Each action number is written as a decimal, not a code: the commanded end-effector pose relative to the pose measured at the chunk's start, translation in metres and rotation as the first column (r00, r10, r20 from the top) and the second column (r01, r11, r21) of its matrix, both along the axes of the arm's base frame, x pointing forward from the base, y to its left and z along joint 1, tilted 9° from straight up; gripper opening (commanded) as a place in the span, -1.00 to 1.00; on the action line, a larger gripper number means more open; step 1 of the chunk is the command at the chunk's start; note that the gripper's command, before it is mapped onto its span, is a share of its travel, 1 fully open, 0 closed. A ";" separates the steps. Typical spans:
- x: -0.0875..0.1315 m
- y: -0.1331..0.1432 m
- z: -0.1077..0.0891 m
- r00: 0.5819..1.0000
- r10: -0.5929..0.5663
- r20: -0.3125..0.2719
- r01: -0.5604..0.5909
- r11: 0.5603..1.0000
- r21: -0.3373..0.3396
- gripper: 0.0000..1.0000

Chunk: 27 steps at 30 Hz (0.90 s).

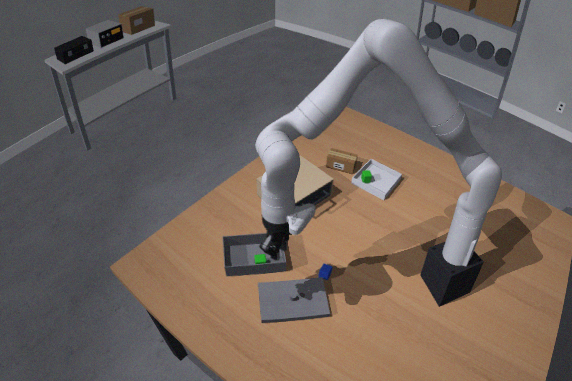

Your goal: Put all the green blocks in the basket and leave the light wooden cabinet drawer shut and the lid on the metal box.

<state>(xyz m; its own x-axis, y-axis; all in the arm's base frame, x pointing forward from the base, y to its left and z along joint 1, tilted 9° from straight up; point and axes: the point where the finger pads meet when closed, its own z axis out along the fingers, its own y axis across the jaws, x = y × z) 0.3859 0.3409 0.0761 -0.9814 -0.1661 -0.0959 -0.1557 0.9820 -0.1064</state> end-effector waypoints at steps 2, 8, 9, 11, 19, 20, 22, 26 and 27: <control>0.028 -0.007 0.005 0.962 -0.272 0.024 0.271 0.962 0.032 -0.21; 0.061 -0.015 0.011 0.834 -0.550 0.036 0.546 0.834 0.082 -0.21; 0.065 -0.016 0.012 0.810 -0.585 0.036 0.581 0.809 0.090 -0.21; 0.069 -0.018 0.013 0.786 -0.617 0.036 0.611 0.785 0.097 -0.21; 0.088 -0.023 0.018 0.665 -0.746 0.033 0.738 0.662 0.131 -0.21; 0.090 -0.024 0.018 0.656 -0.754 0.033 0.745 0.653 0.134 -0.21; 0.091 -0.024 0.019 0.644 -0.764 0.032 0.755 0.642 0.137 -0.21; 0.092 -0.024 0.019 0.639 -0.769 0.032 0.759 0.636 0.138 -0.21; 0.092 -0.024 0.019 0.639 -0.769 0.032 0.759 0.636 0.138 -0.21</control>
